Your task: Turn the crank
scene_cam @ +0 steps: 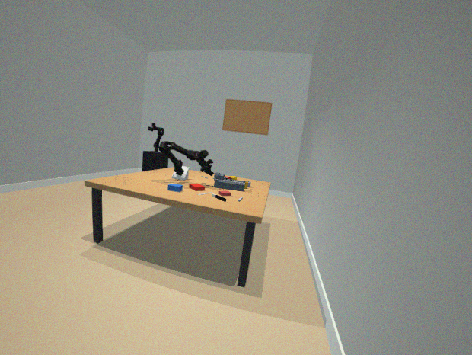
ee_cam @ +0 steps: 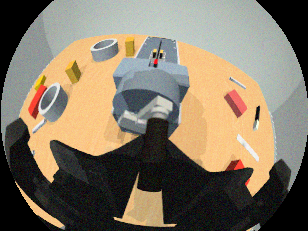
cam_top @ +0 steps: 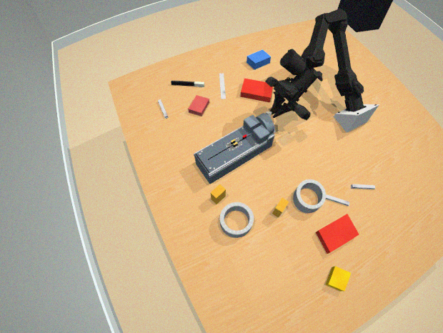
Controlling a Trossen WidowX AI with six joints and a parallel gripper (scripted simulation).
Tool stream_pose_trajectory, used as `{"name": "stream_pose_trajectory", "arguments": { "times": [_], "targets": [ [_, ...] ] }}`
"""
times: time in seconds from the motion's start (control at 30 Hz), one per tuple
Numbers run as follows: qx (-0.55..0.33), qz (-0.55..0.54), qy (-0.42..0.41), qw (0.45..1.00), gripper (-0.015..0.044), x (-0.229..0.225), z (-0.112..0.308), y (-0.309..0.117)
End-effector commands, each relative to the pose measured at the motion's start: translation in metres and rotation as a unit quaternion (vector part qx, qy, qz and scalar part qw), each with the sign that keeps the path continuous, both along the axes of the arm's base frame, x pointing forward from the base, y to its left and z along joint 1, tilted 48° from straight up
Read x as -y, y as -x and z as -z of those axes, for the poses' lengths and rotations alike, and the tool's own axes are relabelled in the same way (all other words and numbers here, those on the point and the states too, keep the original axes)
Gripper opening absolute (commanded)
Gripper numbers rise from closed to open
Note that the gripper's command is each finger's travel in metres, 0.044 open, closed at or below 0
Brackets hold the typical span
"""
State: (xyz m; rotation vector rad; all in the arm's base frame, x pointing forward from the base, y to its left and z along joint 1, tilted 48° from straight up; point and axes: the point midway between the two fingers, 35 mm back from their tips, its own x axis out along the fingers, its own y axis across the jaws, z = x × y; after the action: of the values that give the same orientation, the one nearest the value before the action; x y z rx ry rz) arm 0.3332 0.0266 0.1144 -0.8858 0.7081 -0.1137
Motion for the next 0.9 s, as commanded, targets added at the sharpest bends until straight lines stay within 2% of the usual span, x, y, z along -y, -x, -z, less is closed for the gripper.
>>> {"name": "stream_pose_trajectory", "arguments": {
  "times": [0.0, 0.87],
  "targets": [
    [-0.003, -0.008, -0.002, 1.0, 0.0, -0.0086, 0.0034, 0.0024],
    [-0.003, -0.008, -0.002, 1.0, 0.0, -0.0154, 0.0128, 0.0048]
  ]
}}
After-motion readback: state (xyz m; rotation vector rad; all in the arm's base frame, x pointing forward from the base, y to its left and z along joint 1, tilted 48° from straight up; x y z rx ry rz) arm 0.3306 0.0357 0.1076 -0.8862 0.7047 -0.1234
